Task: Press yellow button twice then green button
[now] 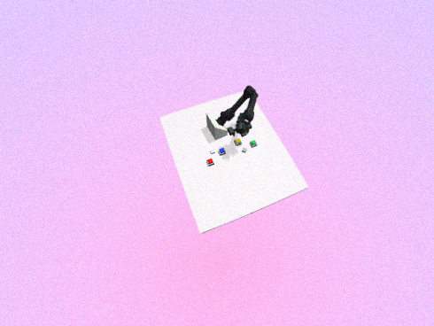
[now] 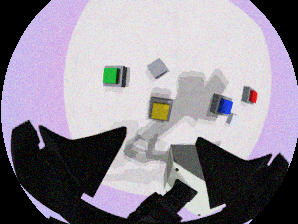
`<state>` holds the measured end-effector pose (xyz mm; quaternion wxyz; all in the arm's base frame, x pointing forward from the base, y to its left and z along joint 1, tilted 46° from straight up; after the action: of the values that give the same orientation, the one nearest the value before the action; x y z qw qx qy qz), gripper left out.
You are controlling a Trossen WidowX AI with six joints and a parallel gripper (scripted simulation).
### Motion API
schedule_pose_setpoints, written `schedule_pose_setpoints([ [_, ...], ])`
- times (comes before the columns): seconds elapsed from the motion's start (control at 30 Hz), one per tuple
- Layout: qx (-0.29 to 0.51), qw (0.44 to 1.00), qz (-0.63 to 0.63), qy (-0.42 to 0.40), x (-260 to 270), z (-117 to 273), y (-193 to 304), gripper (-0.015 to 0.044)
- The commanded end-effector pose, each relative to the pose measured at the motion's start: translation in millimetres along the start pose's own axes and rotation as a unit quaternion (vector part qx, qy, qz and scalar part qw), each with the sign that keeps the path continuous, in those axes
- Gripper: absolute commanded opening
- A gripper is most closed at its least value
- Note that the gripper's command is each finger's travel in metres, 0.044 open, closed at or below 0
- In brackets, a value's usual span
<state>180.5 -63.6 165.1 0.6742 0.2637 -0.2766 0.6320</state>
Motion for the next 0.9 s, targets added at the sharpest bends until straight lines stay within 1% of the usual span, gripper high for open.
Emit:
schedule_pose_setpoints([
  [0.0, -0.003, 1.0, -0.004, -0.008, -1, -6, -3, 0.0348],
  [0.1, -0.003, 1.0, -0.004, -0.008, -1, -43, -4, 0.0269],
  [0.17, -0.003, 1.0, -0.003, -0.01, 0, -58, -2, 0.0216],
  [0.4, -0.003, 1.0, -0.003, -0.01, 0, -60, -2, 0.0032],
  [0.43, -0.003, 1.0, -0.003, -0.01, 0, -60, -2, 0.002],
  [0.87, -0.003, 1.0, -0.003, -0.01, 0, -62, -2, 0.002],
])
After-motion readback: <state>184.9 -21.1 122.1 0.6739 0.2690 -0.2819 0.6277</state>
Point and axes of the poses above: the point midway between the two fingers, 35 mm back from their tips, its own z axis back along the fingers, its own x axis across the jaws, y = z × x, the point moved 10 cm from there along z, back along the fingers, and after that the axes turned 3 degrees about z, right-handed, at the moved point
